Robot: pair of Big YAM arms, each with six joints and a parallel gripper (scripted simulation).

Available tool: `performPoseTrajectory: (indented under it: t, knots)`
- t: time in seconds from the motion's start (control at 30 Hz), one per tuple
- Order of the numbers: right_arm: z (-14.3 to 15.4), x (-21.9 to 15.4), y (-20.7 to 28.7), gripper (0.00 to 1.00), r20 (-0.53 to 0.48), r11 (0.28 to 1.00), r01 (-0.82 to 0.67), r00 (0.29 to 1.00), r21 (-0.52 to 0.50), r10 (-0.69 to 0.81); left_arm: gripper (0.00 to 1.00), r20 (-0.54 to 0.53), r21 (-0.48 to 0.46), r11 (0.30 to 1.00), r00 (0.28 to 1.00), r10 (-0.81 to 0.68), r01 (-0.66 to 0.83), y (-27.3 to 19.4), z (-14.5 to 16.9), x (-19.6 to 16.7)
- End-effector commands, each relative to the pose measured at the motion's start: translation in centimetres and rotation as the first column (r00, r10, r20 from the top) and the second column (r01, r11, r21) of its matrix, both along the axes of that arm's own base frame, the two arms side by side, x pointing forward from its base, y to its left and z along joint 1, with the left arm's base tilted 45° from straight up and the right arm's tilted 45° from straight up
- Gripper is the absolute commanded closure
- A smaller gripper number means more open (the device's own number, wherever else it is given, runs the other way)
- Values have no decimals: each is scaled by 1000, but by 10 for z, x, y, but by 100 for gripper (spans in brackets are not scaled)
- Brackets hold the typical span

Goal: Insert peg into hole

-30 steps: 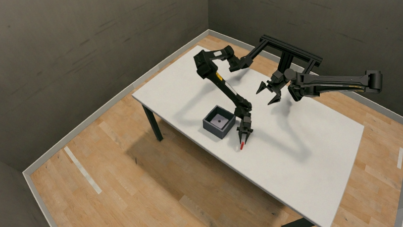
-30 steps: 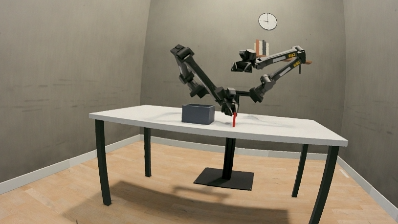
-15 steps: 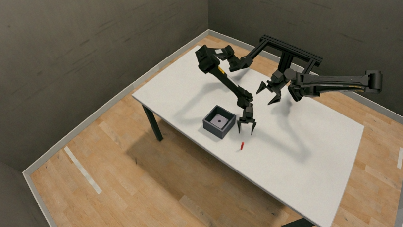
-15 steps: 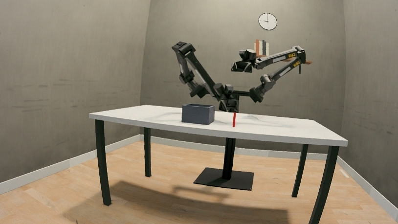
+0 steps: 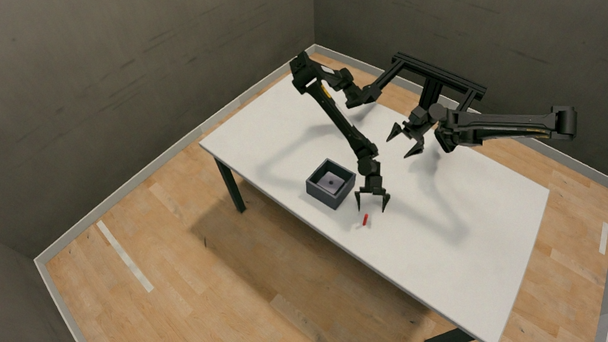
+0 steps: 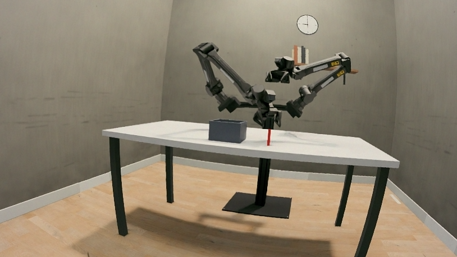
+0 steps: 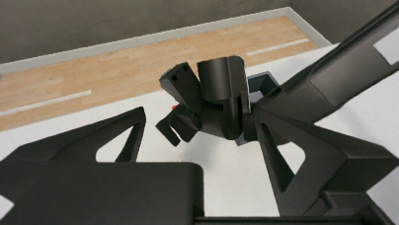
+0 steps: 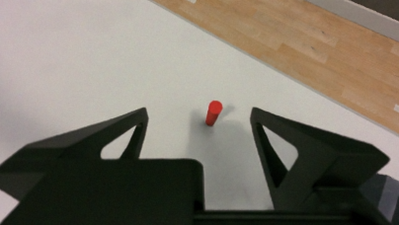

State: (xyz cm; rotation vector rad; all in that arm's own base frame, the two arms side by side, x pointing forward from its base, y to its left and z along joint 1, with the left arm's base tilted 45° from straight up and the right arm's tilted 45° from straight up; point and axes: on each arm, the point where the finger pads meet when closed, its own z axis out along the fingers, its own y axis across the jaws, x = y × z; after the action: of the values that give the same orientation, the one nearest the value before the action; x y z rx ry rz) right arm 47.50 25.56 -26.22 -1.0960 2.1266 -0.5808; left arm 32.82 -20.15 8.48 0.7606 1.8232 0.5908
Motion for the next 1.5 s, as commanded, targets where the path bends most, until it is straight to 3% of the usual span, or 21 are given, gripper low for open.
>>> performPoseTrajectory:
  t: [0.0, 0.2, 0.33, 0.4, 0.83, 1.0, 1.03, 1.27, 1.47]
  knots:
    - [15, 16, 28, 0, -45, 999, 39, 998, -4, -39, 0, 17, -10, 1000, 1000, -8, 8, -8, 8, 6]
    - [30, 20, 29, 0, -116, 992, 77, 989, -99, -88, 0, 17, -10, 1000, 1000, -8, 8, -8, 8, 6]
    - [23, 15, 25, 0, -138, 989, 79, 986, -128, -97, 0, 17, -10, 1000, 1000, -8, 8, -8, 8, 6]
    - [35, 21, 29, 0, -130, 989, 82, 987, -127, -98, 0, 17, -10, 1000, 1000, -8, 8, -8, 8, 6]
    - [35, 21, 30, 0, -134, 988, 71, 987, -135, -89, 0, 17, -10, 1000, 1000, -8, 8, -8, 8, 6]
    - [21, 25, 15, 57, -223, 969, -23, 974, -248, -34, 0, 17, -10, 1000, 1000, -8, 8, -8, 8, 6]
    - [13, 25, 5, 63, -268, 957, -54, 963, -286, -26, 0, 17, -10, 1000, 1000, -8, 8, -8, 8, 6]
    - [13, 29, 6, 63, -564, 844, -362, 821, -396, 88, 0, 17, -10, 1000, 1000, -8, 8, -8, 8, 6]
    - [13, 27, 2, 63, -659, 804, -452, 745, -385, 103, 0, 17, -10, 1000, 1000, -8, 8, -8, 8, 6]
